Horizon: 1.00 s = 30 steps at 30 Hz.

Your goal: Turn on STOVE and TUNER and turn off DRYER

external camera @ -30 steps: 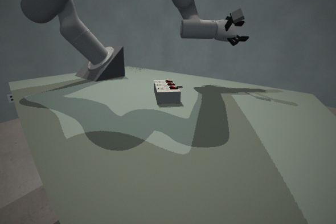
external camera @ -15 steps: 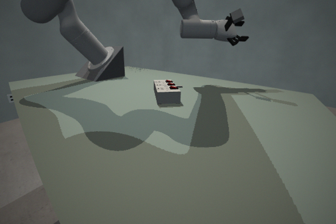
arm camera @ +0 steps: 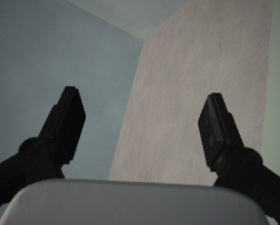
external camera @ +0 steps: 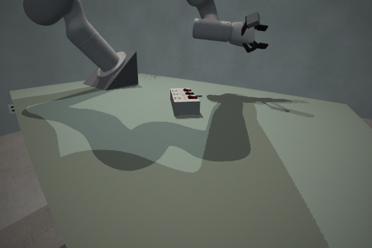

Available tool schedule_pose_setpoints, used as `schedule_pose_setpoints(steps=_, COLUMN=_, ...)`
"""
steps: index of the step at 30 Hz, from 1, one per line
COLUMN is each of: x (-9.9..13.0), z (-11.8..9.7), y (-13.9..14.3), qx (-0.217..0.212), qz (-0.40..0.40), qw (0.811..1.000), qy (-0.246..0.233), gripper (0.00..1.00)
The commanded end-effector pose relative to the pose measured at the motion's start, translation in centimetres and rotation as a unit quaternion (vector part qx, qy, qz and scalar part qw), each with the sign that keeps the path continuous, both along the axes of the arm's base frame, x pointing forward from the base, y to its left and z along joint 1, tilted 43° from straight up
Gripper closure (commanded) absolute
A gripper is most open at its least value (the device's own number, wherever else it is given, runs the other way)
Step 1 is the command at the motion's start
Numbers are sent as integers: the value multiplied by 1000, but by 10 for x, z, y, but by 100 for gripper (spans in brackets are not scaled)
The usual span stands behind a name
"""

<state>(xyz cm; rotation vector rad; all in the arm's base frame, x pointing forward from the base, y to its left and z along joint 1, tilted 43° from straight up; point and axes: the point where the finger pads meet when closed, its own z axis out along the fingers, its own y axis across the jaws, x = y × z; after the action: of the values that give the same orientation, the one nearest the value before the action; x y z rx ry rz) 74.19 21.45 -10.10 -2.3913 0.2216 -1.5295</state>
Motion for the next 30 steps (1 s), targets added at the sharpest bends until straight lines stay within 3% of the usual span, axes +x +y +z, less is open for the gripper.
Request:
schedule_pose_setpoints(steps=1, x=-10, z=8, y=-15, qx=-3, qz=-63, qw=998, qy=-8, gripper=0)
schedule_pose_setpoints(steps=15, x=-38, z=24, y=-56, qx=-7, qz=-208, qw=978, qy=-22, gripper=0)
schedule_pose_setpoints(steps=21, x=-50, z=31, y=-75, qx=-8, qz=-274, qw=961, qy=-28, gripper=0)
schedule_pose_setpoints(steps=22, x=-56, z=35, y=-84, qx=-9, qz=-309, qw=951, qy=-31, gripper=0)
schedule_pose_setpoints(steps=24, x=-56, z=35, y=-84, qx=-9, qz=-309, qw=951, qy=-31, gripper=0)
schedule_pose_setpoints(steps=25, x=-63, z=39, y=-94, qx=-10, qz=-344, qw=938, qy=-34, gripper=0)
schedule_pose_setpoints(steps=29, x=-63, z=39, y=-94, qx=-10, qz=-344, qw=938, qy=-34, gripper=0)
schedule_pose_setpoints(steps=30, x=-70, z=43, y=-104, qx=-11, qz=-379, qw=925, qy=-37, gripper=0)
